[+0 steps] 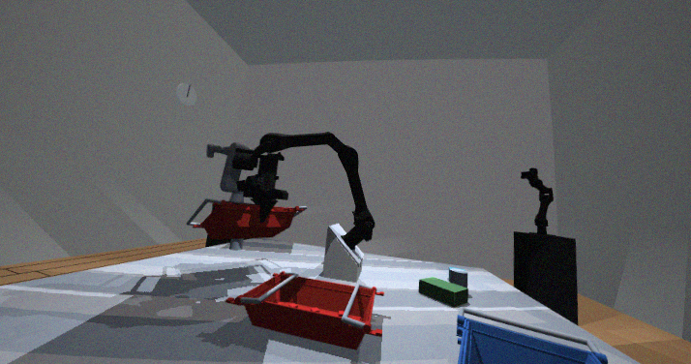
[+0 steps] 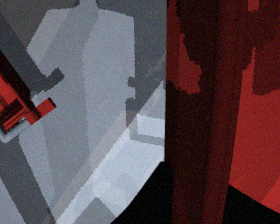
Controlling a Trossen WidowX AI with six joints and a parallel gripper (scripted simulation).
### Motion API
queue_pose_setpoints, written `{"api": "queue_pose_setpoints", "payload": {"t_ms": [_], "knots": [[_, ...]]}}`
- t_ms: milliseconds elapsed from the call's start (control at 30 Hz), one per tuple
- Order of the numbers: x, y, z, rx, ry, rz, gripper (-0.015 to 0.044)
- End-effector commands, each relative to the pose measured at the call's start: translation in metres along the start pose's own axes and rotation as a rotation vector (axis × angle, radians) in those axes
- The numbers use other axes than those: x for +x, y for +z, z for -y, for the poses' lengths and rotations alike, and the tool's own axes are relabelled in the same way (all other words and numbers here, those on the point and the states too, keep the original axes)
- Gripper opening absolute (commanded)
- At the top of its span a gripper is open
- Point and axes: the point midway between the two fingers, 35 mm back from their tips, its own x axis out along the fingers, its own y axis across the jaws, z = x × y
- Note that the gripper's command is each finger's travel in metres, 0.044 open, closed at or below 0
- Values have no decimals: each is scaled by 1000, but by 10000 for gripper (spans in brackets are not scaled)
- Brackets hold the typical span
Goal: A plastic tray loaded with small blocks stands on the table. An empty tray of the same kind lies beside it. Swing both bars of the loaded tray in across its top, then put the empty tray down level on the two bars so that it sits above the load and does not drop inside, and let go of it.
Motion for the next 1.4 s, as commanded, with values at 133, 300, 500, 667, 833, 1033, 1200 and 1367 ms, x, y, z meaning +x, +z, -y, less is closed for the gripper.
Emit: {"api": "queue_pose_setpoints", "payload": {"t_ms": [133, 300, 500, 667, 833, 1033, 1200, 1367], "knots": [[-10, 1, 1, -12, -22, 14, 0], [-10, 1, 1, -12, -22, 14, 0], [-10, 1, 1, -12, -22, 14, 0], [-10, 1, 1, -12, -22, 14, 0], [-10, 1, 1, -12, -22, 14, 0], [-11, 2, -4, -54, -24, 14, 0], [-13, 4, -15, -139, -27, 15, 0], [-14, 5, -26, -223, -30, 15, 0]]}}
